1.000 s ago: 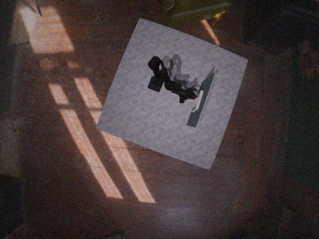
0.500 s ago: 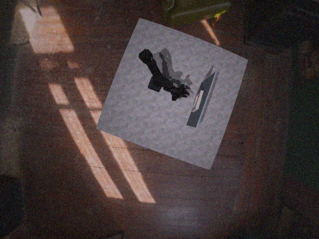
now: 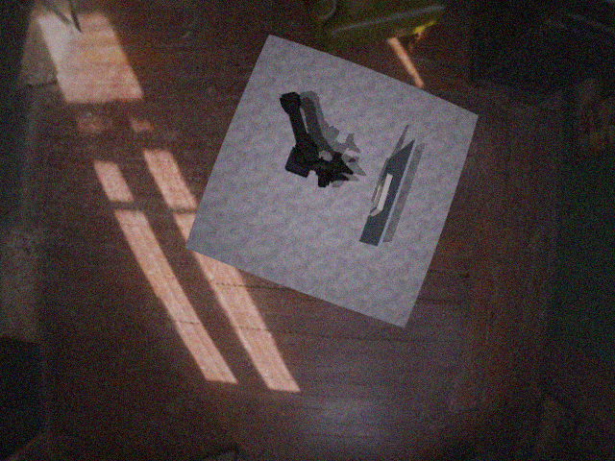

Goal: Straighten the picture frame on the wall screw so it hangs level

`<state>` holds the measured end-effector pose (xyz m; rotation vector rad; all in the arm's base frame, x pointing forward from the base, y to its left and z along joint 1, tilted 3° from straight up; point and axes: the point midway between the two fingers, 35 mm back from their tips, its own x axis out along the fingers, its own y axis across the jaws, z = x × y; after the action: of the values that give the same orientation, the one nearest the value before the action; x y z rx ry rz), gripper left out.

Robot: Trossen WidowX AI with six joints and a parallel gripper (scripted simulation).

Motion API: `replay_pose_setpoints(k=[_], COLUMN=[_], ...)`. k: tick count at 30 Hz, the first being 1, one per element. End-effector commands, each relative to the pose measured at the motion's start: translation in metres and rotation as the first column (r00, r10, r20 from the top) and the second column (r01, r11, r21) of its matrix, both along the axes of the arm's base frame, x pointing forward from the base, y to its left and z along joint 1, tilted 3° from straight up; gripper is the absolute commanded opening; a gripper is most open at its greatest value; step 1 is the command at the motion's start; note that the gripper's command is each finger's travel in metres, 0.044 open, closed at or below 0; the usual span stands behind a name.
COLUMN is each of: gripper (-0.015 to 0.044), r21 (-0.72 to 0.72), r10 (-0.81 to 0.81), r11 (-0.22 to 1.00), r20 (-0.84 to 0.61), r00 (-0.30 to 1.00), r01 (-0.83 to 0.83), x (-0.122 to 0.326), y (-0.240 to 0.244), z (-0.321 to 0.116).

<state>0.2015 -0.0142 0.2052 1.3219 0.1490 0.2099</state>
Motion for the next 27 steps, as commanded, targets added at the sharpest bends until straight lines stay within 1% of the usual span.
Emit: replay_pose_setpoints(k=[1, 4, 5, 8, 27], gripper=[0.0260, 0.0260, 0.0260, 0.0260, 0.0260], r21=[-0.007, -0.007, -0.013, -0.048, -0.048], r10=[0.014, 0.016, 0.010, 0.025, 0.025], r11=[1.000, 1.000, 1.000, 0.999, 0.999], r20=[0.001, 0.001, 0.005, 0.022, 0.022], r00=[1.000, 1.000, 1.000, 0.999, 0.999], r01=[-0.014, -0.016, -0.010, -0.024, -0.024], x=[-0.0161, -0.0189, -0.0143, -0.0188, -0.0188], y=[0.0084, 0.0101, 0.0066, 0.0098, 0.0098], z=[0.0007, 0.0006, 0.0012, 0.0002, 0.0002])
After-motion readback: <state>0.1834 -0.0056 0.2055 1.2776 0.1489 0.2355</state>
